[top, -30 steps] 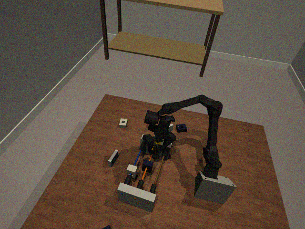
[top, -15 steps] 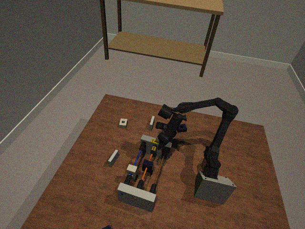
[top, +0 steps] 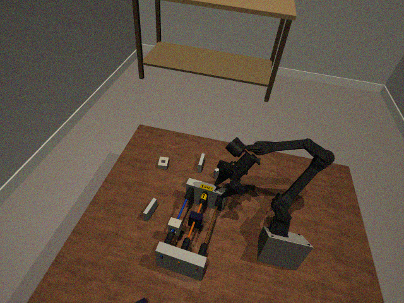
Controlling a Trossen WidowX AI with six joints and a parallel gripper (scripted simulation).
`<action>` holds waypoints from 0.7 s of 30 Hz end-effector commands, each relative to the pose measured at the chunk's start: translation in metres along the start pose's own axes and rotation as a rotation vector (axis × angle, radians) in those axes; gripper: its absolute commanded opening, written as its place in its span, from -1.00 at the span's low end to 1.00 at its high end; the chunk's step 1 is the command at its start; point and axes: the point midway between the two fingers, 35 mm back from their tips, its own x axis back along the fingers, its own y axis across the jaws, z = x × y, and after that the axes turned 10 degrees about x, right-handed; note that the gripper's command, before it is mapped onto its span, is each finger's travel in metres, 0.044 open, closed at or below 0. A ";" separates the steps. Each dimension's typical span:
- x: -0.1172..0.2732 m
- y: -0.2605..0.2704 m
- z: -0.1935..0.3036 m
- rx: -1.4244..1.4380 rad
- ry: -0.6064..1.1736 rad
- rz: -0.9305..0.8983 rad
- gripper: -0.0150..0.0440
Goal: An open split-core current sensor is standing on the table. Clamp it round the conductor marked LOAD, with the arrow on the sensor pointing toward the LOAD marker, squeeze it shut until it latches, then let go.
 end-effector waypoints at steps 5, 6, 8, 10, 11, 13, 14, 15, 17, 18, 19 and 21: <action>0.005 0.001 0.005 0.187 -0.059 0.036 1.00; 0.005 0.001 0.005 0.187 -0.059 0.036 1.00; 0.005 0.001 0.005 0.187 -0.059 0.036 1.00; 0.005 0.001 0.005 0.187 -0.059 0.036 1.00; 0.005 0.001 0.005 0.187 -0.059 0.036 1.00; 0.005 0.001 0.005 0.187 -0.059 0.036 1.00; 0.005 0.001 0.005 0.187 -0.059 0.036 1.00; 0.005 0.001 0.005 0.187 -0.059 0.036 1.00; 0.005 0.001 0.005 0.187 -0.059 0.036 1.00; 0.005 0.001 0.005 0.187 -0.059 0.036 1.00; 0.005 0.001 0.005 0.187 -0.059 0.036 1.00; 0.003 0.001 0.003 0.132 -0.042 0.023 1.00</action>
